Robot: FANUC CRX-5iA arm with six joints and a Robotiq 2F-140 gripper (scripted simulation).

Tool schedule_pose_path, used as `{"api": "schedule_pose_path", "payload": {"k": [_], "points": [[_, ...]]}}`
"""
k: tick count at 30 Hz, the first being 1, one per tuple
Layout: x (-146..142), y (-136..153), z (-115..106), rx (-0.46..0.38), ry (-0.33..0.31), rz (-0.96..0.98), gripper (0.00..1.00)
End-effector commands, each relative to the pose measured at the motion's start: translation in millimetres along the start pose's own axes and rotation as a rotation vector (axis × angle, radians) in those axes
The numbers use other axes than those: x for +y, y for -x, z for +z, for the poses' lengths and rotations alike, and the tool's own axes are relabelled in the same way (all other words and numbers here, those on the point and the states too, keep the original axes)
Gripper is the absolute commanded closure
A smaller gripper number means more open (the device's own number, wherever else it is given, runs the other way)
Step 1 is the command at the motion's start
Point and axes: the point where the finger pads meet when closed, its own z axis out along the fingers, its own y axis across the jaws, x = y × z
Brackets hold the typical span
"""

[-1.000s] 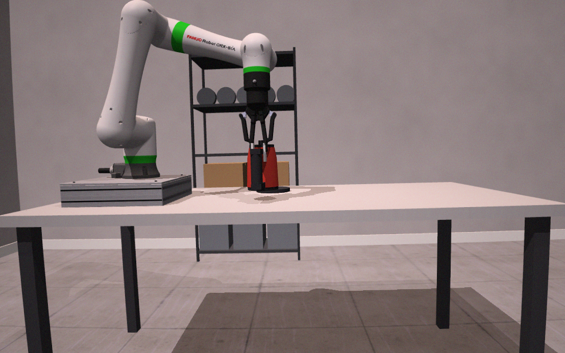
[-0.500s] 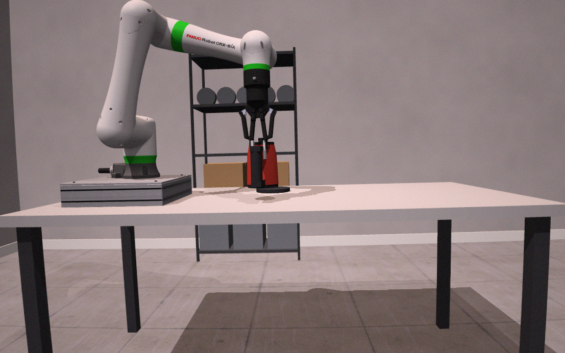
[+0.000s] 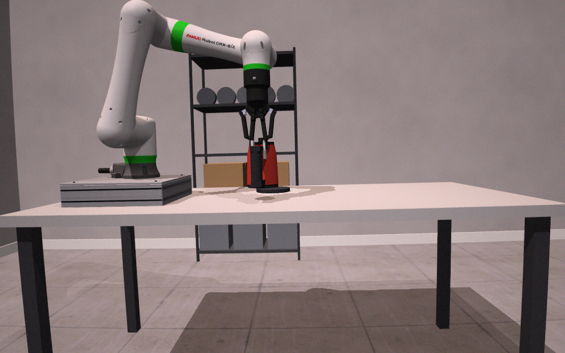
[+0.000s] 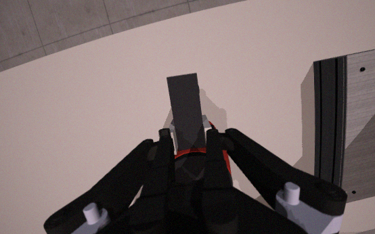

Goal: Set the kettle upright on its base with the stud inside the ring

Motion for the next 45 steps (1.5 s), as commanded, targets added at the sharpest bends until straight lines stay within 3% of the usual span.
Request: {"api": "schedule_pose_path", "payload": {"k": [1,45], "points": [[-0.2,0.0,-0.2,0.0,0.0,0.0,1.0],[-0.2,9.5,-0.2,0.0,0.0,0.0,1.0]]}}
